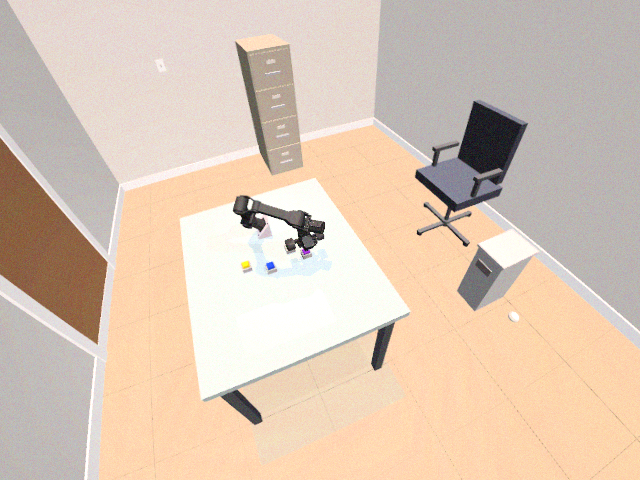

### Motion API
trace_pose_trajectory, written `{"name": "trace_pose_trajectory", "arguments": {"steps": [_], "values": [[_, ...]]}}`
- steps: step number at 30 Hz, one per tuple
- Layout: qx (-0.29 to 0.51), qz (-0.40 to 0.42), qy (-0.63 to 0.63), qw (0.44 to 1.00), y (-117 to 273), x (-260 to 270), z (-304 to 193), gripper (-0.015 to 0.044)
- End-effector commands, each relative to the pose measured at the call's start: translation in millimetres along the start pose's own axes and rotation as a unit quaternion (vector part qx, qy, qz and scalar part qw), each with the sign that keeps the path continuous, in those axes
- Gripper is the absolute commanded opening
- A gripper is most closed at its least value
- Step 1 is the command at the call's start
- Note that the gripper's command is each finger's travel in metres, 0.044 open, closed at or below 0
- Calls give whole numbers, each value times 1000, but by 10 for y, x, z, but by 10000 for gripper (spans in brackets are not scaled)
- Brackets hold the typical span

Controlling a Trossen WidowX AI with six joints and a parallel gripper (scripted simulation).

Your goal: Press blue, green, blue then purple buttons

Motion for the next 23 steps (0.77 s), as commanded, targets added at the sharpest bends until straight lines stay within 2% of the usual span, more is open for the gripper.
{"name": "trace_pose_trajectory", "arguments": {"steps": [1, 5, 9, 12, 14, 19, 22, 23], "values": [[3, -5, 5, 1000, -25, -12, -19, 20], [3, -5, 5, 1000, -25, -12, -19, 20], [3, -3, 5, 1000, 292, -6, -14, 20], [3, -4, 5, 1000, 317, -7, -17, 20], [3, -3, 5, 1000, 386, 46, -14, 72], [3, -1, 6, 1000, 872, 415, -78, 204], [3, -1, 6, 1000, 940, 466, -100, 283], [3, -1, 6, 1000, 940, 466, -100, 283]]}}
Point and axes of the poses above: the point midway between the two fingers, 35 mm back from their tips, its own y axis back along the fingers, its own x axis across the jaws, z = x × y, the point moved 4 cm from there along y, back along the fingers, and after that the axes turned 14 degrees about y, right-handed, at the moved point
